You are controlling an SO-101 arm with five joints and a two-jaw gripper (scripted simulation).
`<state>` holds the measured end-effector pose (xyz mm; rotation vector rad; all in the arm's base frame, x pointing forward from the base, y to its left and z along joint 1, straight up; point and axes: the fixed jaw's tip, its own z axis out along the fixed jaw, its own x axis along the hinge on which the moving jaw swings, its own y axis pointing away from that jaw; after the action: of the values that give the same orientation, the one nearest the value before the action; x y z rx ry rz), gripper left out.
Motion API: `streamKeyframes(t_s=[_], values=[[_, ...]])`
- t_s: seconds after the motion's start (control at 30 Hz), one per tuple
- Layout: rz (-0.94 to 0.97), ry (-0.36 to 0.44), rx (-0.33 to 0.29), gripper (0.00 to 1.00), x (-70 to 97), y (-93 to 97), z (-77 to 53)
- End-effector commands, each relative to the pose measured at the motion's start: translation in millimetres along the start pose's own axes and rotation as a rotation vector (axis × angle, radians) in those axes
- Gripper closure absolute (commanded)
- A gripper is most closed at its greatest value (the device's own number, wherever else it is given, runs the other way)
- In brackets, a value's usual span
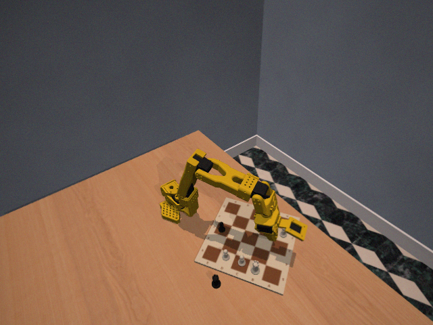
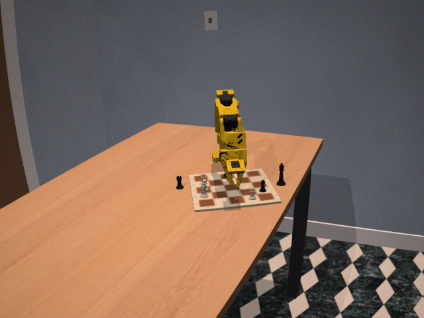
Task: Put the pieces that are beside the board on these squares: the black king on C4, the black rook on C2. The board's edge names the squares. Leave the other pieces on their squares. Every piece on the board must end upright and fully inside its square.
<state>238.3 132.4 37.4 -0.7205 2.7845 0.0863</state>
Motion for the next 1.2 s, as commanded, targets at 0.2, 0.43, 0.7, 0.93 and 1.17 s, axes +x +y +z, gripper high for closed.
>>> streamKeyframes(t_s=[0.2, 0.43, 0.7, 0.93, 1.17], values=[[0.006, -0.022, 0.001, 1.00, -11.7, -1.9, -37.6], [0.006, -0.022, 0.001, 1.00, -16.4, -2.0, -56.8], [0.005, -0.022, 0.001, 1.00, -16.9, -2.0, -59.2], [-0.083, -0.064, -0.027, 0.98, -14.4, 24.8, -61.0], [-0.253, -0.143, -0.094, 0.94, 1.3, 74.3, -64.7]])
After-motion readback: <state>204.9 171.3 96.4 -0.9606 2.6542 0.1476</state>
